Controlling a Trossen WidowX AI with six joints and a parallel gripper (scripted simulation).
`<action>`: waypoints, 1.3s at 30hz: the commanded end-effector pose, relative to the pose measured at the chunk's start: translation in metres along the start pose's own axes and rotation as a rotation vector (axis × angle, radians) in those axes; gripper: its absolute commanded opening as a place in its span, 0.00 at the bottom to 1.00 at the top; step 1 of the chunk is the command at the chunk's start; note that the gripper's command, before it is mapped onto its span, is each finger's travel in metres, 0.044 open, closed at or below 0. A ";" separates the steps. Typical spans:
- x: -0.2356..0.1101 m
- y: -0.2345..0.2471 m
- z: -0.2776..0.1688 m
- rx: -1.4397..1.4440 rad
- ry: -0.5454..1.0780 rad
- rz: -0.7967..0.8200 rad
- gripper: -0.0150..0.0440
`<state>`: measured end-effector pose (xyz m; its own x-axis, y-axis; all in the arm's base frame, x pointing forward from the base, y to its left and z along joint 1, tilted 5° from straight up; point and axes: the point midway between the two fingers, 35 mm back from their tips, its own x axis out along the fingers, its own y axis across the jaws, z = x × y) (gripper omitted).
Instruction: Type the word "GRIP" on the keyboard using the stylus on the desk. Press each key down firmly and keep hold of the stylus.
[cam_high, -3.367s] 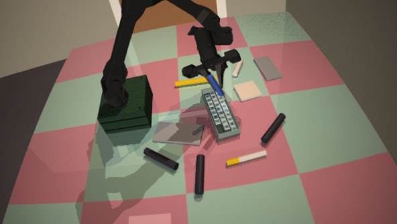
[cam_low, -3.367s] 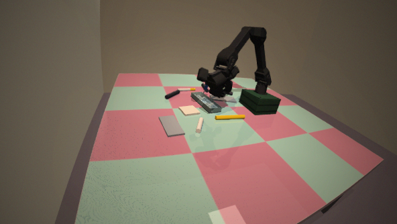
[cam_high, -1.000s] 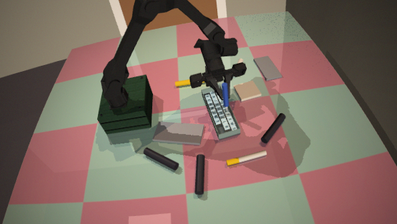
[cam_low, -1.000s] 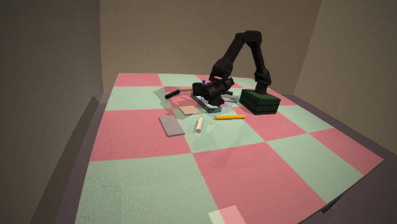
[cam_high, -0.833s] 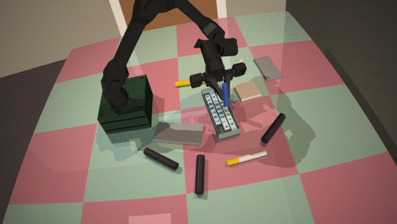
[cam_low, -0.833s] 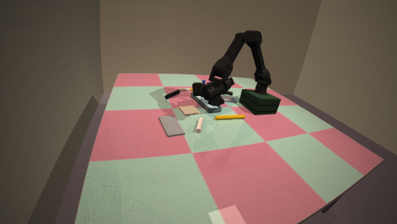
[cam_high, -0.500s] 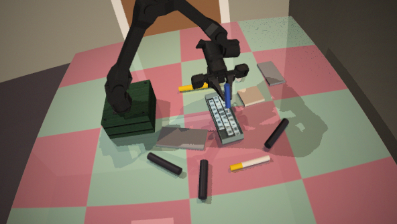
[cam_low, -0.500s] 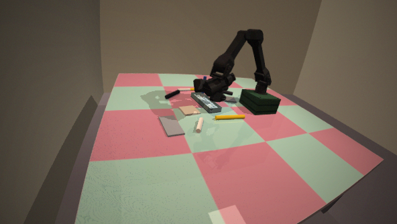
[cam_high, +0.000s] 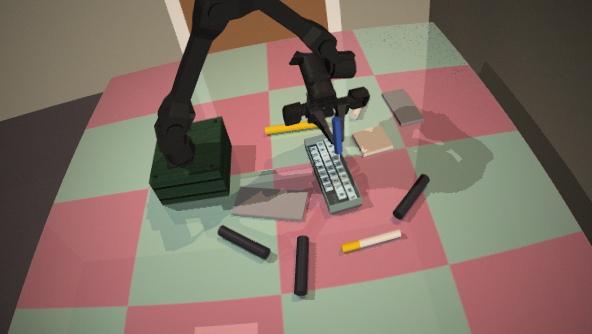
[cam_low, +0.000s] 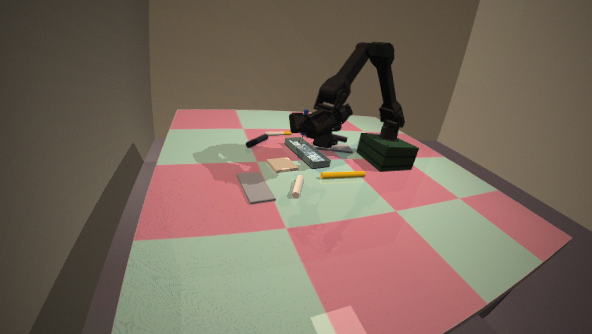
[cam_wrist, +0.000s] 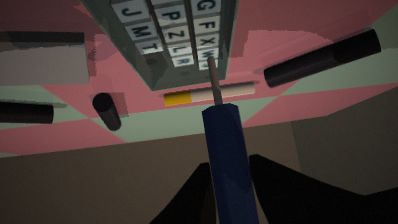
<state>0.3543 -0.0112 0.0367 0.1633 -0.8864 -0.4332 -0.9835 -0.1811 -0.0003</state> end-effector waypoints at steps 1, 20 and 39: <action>0.002 0.000 -0.001 0.000 -0.001 0.000 0.27; 0.056 0.017 -0.038 0.004 0.010 0.000 0.25; 0.066 0.018 -0.021 0.004 0.010 0.000 0.25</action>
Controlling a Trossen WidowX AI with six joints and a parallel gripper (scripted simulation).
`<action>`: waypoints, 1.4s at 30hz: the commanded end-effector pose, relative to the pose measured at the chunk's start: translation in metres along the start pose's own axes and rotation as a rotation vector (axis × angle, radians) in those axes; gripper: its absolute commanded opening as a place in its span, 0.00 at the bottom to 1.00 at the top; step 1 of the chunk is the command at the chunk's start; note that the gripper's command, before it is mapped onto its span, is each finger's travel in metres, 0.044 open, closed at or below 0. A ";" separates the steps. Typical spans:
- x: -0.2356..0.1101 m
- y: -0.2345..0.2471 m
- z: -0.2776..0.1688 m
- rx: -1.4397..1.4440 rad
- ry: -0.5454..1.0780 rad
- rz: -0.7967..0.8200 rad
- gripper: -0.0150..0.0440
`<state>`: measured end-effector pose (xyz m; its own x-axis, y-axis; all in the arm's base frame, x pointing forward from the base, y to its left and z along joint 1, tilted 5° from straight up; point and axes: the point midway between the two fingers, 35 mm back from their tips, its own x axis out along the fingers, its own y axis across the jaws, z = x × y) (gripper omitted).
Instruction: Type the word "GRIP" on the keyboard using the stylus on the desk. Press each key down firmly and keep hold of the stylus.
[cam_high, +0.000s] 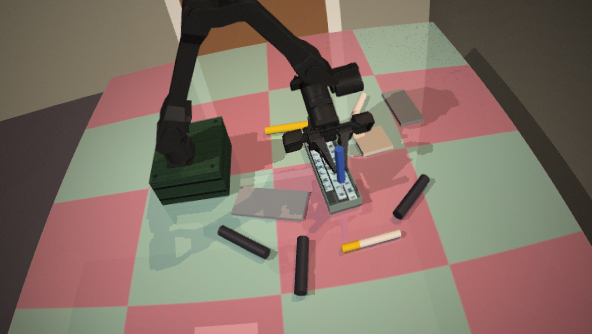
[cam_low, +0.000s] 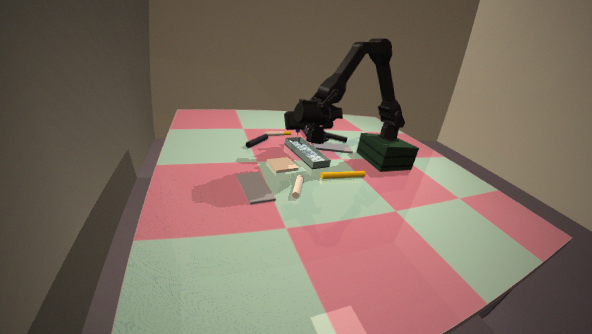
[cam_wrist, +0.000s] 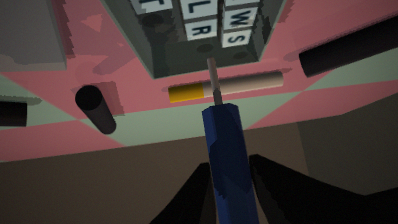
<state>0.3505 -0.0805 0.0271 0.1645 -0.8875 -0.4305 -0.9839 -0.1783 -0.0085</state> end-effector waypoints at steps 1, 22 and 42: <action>0.001 0.001 0.000 -0.005 0.007 0.001 0.25; 0.003 0.002 0.004 -0.005 0.007 0.001 0.39; 0.009 0.002 0.014 -0.005 0.007 0.001 0.39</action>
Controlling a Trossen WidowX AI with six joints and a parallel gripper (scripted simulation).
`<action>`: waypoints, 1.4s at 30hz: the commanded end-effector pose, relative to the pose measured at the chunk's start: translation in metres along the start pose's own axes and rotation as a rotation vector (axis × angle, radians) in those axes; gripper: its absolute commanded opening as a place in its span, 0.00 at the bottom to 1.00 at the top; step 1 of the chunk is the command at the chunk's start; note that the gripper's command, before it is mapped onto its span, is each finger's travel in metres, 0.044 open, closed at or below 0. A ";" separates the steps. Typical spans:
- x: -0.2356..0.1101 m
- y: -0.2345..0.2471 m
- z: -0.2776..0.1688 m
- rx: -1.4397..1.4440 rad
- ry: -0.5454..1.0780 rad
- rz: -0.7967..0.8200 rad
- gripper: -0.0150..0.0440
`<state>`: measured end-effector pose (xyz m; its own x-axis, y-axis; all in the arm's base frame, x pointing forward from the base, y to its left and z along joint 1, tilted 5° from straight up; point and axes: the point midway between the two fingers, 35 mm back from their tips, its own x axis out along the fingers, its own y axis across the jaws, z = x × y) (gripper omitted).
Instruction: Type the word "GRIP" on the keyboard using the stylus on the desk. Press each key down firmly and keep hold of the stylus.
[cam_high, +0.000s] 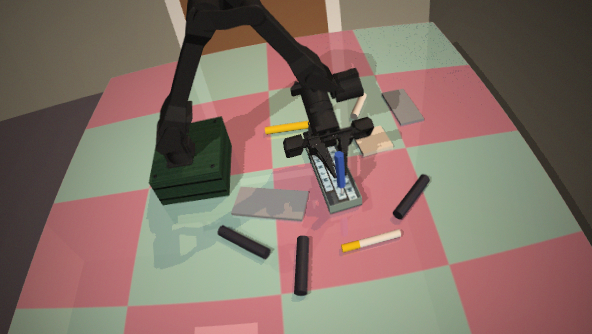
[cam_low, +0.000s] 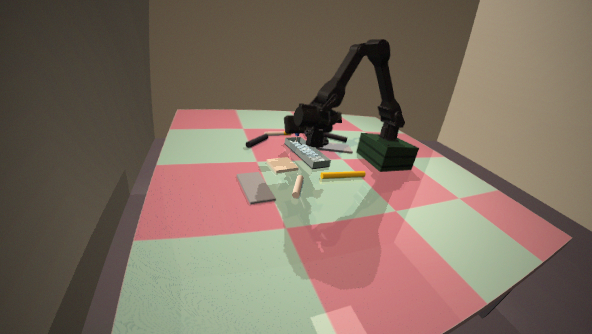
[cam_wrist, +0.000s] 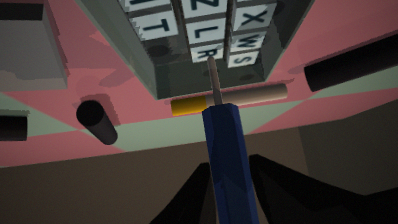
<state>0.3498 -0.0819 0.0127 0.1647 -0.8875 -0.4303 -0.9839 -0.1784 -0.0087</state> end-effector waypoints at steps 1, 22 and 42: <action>0.002 0.001 0.002 -0.005 0.007 0.002 0.39; 0.002 0.001 0.002 -0.005 0.007 0.002 0.39; -0.017 0.002 -0.023 -0.012 -0.002 0.002 0.27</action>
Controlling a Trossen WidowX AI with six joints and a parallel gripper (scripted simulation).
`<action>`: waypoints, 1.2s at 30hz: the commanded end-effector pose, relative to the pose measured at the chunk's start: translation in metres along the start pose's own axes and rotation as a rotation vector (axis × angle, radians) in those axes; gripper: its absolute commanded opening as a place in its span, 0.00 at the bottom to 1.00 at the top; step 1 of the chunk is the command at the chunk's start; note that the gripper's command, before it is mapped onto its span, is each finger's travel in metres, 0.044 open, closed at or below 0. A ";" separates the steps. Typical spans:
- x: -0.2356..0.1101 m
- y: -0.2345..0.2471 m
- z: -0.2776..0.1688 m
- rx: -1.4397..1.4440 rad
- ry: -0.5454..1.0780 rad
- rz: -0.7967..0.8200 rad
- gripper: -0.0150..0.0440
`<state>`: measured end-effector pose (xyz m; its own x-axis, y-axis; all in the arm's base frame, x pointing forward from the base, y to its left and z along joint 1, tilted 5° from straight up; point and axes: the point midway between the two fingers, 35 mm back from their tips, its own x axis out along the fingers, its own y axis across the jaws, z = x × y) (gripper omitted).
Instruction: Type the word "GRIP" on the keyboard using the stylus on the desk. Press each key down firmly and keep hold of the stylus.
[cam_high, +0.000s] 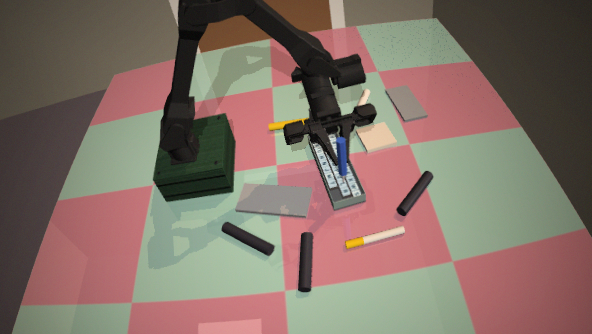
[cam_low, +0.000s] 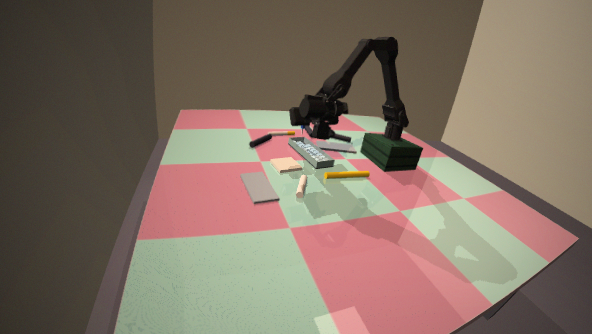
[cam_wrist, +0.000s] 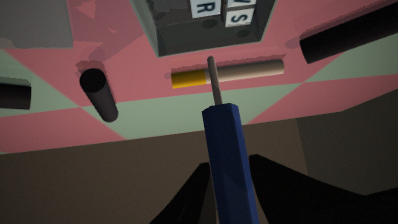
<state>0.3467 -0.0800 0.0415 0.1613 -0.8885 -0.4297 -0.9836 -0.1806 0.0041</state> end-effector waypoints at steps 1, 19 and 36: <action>-0.004 -0.001 0.003 0.001 -0.005 -0.003 0.25; -0.091 -0.005 0.052 0.001 -0.024 -0.002 0.25; -0.100 -0.001 0.075 0.005 -0.006 0.001 0.25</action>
<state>0.3263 0.0403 0.0217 0.1618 -0.8875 -0.4314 -0.9834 -0.1814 0.0043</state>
